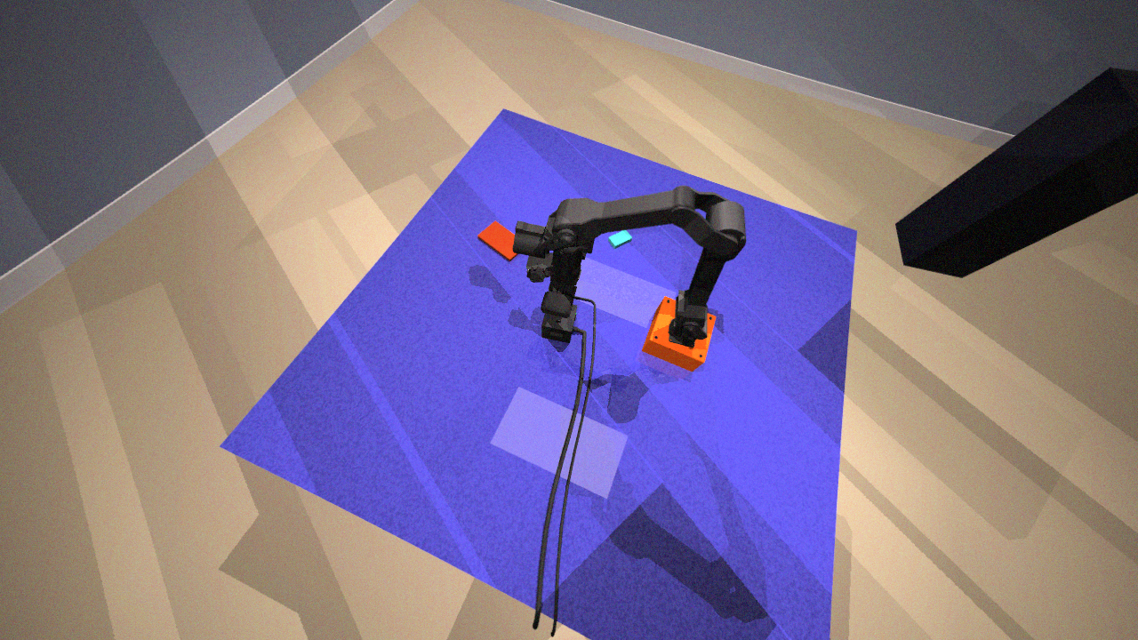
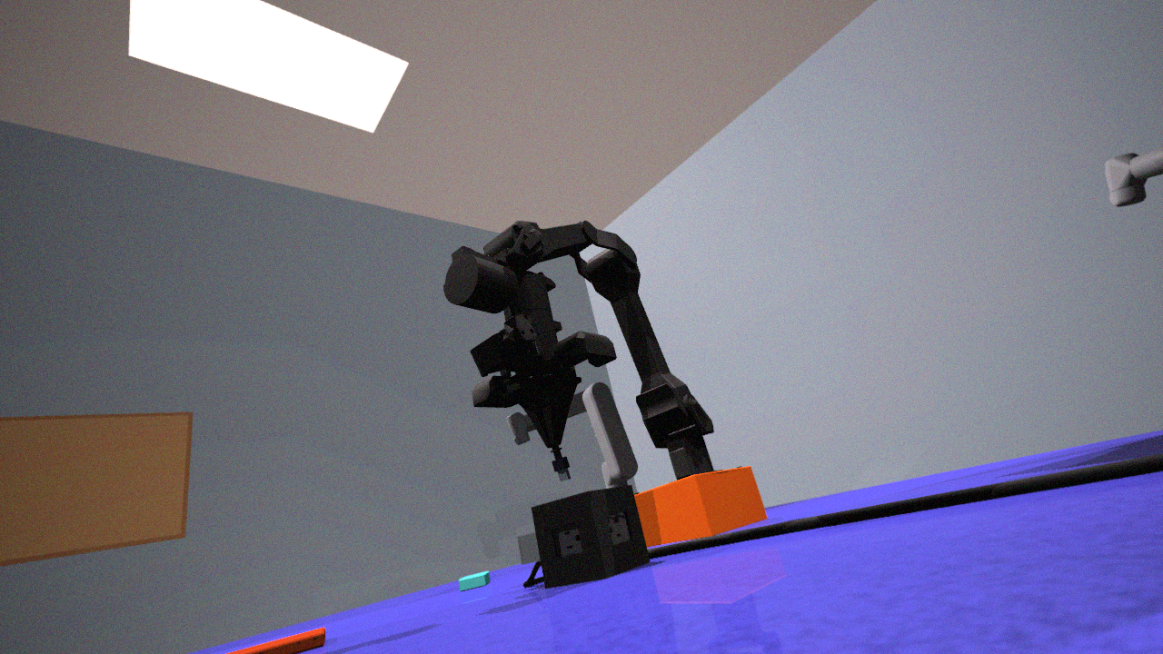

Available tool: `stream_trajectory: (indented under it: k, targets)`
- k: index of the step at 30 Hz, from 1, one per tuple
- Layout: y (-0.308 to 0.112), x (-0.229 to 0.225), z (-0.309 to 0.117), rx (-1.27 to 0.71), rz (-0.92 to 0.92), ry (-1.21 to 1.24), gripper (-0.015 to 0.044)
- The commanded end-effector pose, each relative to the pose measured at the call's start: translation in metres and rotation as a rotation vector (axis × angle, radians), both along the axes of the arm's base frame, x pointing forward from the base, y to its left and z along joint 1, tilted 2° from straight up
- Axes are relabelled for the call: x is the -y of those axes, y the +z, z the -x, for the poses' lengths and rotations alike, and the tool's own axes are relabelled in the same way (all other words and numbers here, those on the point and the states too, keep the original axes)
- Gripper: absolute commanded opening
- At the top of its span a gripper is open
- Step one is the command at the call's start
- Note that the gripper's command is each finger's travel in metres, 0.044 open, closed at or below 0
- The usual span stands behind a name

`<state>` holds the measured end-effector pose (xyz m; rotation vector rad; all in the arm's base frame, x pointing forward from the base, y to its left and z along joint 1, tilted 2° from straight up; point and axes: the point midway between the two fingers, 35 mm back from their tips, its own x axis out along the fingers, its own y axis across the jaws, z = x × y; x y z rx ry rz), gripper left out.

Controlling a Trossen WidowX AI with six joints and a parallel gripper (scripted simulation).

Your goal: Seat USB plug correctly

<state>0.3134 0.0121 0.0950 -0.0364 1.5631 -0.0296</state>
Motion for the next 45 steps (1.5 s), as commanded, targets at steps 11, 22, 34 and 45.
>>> stream_trajectory:
  k: [11, 22, 34, 45]
  targets:
    - [-0.0002, 0.0, -0.0001, -0.016, 0.003, 0.382, 0.0]
    - [-0.0002, 0.0, -0.0001, -0.028, 0.005, 0.67, 0.0]
    - [-0.0002, 0.0, 0.0, -0.041, 0.007, 0.984, 0.0]
    - [-0.0003, 0.0, 0.0, -0.053, 0.01, 1.272, 0.0]
